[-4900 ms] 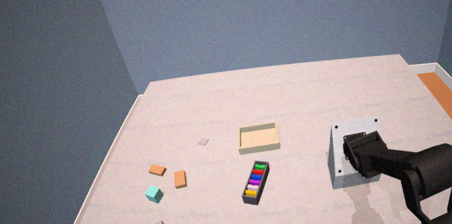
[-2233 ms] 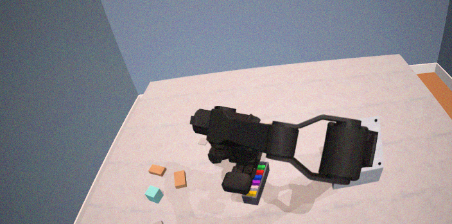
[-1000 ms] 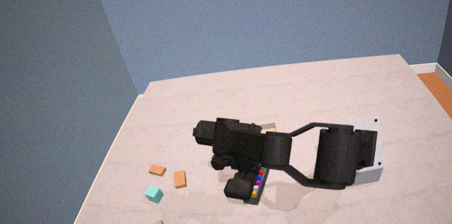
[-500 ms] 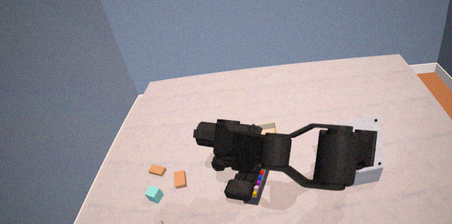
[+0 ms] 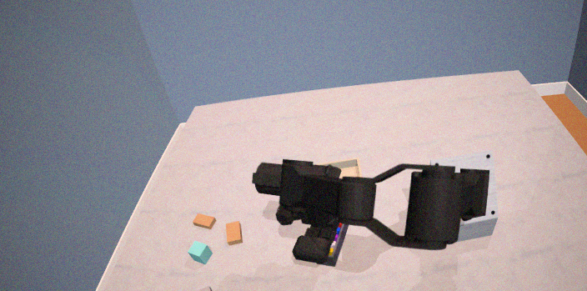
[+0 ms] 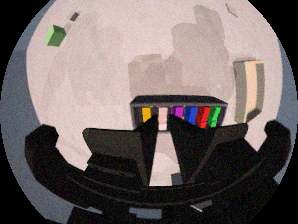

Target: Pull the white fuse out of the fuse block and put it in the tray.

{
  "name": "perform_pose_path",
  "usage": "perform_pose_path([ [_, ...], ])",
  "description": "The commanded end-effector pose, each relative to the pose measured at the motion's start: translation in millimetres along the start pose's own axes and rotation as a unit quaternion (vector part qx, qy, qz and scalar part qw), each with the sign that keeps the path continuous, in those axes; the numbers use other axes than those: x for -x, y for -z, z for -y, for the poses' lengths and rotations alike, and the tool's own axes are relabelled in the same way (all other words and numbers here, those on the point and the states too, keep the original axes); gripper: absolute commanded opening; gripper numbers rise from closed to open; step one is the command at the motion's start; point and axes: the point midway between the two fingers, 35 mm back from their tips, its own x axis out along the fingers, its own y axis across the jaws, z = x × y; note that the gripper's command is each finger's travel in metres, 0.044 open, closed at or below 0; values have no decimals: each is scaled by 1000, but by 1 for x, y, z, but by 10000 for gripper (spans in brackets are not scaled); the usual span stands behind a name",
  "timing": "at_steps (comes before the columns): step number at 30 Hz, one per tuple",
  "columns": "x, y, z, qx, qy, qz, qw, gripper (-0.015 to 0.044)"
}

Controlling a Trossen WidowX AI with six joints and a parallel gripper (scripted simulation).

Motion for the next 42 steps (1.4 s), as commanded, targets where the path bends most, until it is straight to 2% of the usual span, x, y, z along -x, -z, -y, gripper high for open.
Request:
perform_pose_path([
  [1,0,0,0,0,0,0,1000,55],
  [10,0,0,0,0,0,0,1000,0],
  [42,14,-1,0,-1,0,0,1000,0],
])
